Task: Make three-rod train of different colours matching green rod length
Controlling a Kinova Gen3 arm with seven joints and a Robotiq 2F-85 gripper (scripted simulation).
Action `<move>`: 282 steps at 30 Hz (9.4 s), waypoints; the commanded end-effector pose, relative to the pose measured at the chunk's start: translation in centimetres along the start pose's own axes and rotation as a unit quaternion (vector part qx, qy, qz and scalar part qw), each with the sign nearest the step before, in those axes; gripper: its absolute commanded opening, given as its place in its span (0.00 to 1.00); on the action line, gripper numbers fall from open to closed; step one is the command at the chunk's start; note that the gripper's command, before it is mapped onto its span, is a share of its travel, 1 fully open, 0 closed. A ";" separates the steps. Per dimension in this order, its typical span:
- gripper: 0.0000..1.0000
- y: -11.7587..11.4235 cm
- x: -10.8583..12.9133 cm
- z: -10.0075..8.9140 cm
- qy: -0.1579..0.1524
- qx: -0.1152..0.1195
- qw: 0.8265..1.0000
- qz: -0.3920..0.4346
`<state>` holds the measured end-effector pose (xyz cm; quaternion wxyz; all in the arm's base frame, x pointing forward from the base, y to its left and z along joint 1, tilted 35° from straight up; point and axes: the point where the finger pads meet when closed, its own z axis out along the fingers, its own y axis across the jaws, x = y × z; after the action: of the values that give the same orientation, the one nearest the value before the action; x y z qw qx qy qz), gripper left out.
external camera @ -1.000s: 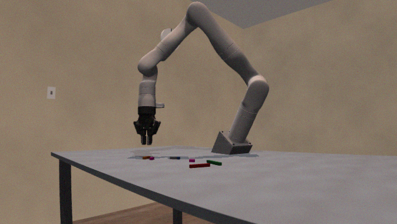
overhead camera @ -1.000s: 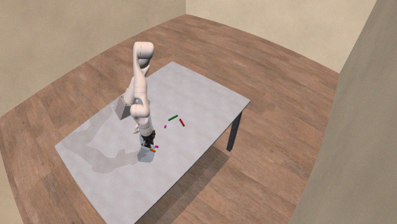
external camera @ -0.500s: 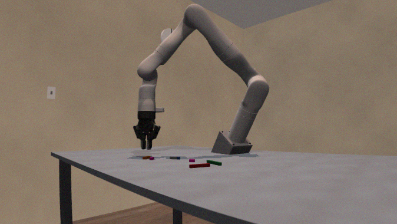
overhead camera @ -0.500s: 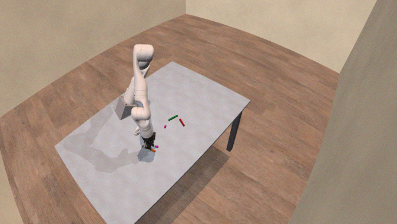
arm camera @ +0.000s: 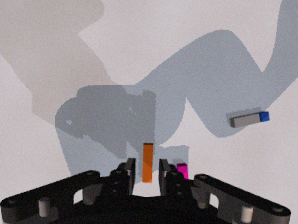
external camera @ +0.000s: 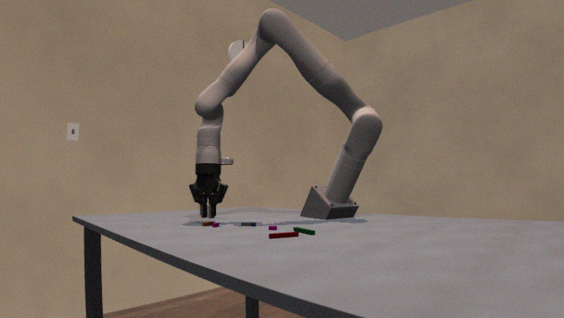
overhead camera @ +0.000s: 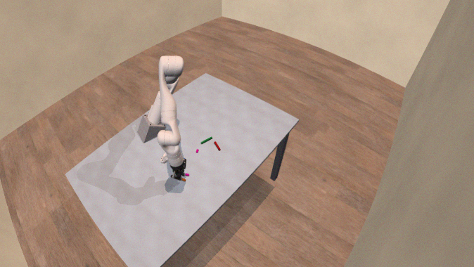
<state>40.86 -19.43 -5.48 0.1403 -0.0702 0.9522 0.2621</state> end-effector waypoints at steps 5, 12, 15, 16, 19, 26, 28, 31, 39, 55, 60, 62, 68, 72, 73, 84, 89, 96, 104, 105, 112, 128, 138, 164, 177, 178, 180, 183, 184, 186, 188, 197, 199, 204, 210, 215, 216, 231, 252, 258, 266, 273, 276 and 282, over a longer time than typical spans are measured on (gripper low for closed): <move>0.24 0.0 0.0 0.4 0.000 -0.001 1.000 0.000; 0.24 0.0 0.0 0.5 0.000 -0.001 1.000 0.000; 0.24 0.0 0.0 0.5 0.000 -0.001 1.000 0.000; 0.24 0.0 0.0 0.5 0.000 -0.001 1.000 0.000; 0.24 0.0 0.0 0.5 0.000 -0.001 1.000 0.000; 0.24 0.0 0.0 0.5 0.000 -0.001 1.000 0.000; 0.24 0.0 0.0 0.5 0.000 -0.001 1.000 0.000; 0.24 0.0 0.0 0.5 0.000 -0.001 1.000 0.000; 0.24 0.0 0.0 0.5 0.000 -0.001 1.000 0.000; 0.24 0.0 0.0 0.5 0.000 -0.001 1.000 0.000; 0.24 0.0 0.0 0.5 0.000 -0.001 1.000 0.000; 0.24 0.0 0.0 0.5 0.000 -0.001 1.000 0.000; 0.24 0.0 0.0 0.5 0.000 -0.001 1.000 0.000; 0.24 0.0 0.0 0.5 0.000 -0.001 1.000 0.000; 0.24 0.0 0.0 0.5 0.000 -0.001 1.000 0.000; 0.24 0.0 0.0 0.5 0.000 -0.001 1.000 0.000; 0.24 0.0 0.0 0.5 0.000 -0.001 1.000 0.000; 0.24 0.0 0.0 0.5 0.000 -0.001 1.000 0.000; 0.24 0.0 0.0 0.6 0.000 -0.001 1.000 0.000; 0.24 0.0 0.0 0.6 0.000 -0.001 1.000 0.000; 0.24 0.0 0.0 0.9 0.000 -0.001 1.000 0.000; 0.24 0.0 0.0 2.1 0.000 -0.001 1.000 0.000; 0.24 0.0 0.0 2.2 0.000 -0.001 1.000 0.000; 0.24 0.0 0.0 2.2 0.000 -0.001 1.000 0.000; 0.05 0.0 0.0 2.2 0.000 -0.001 1.000 0.000; 0.05 0.0 0.0 2.2 0.000 -0.001 1.000 0.000; 0.05 0.0 0.0 2.2 0.000 -0.001 1.000 0.000; 0.05 0.0 0.0 2.2 0.000 -0.001 1.000 0.000; 0.05 0.0 0.0 2.2 0.000 -0.001 1.000 0.000; 0.05 0.0 0.0 2.2 0.000 -0.001 1.000 0.000; 0.05 0.0 0.0 2.2 0.000 -0.001 1.000 0.000; 0.05 0.0 0.0 2.2 0.000 -0.001 1.000 0.000; 0.05 0.0 0.0 2.2 0.000 -0.001 1.000 0.000; 0.05 0.0 0.0 2.0 0.000 -0.001 1.000 0.000; 0.05 0.0 0.0 0.7 0.000 -0.001 1.000 0.000; 0.05 0.0 0.0 -2.7 0.000 -0.001 1.000 0.000; 0.05 0.0 0.0 -3.5 0.000 -0.001 1.000 0.000; 0.05 0.0 0.0 -7.8 0.000 -0.001 1.000 0.000; 0.05 0.7 0.6 -7.8 0.002 -0.002 0.997 0.074; 0.05 1.6 1.2 -7.8 0.003 -0.002 0.986 0.166; 0.05 2.7 2.1 -7.9 0.004 -0.002 0.959 0.284; 0.05 4.3 3.0 -7.9 0.004 -0.001 0.906 0.423; 0.05 4.9 3.3 -7.9 0.004 -0.001 0.879 0.477; 0.05 5.6 3.7 -7.9 0.003 -0.001 0.844 0.536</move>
<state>34.54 -19.33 2.25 -0.0202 0.4402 0.8461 0.2997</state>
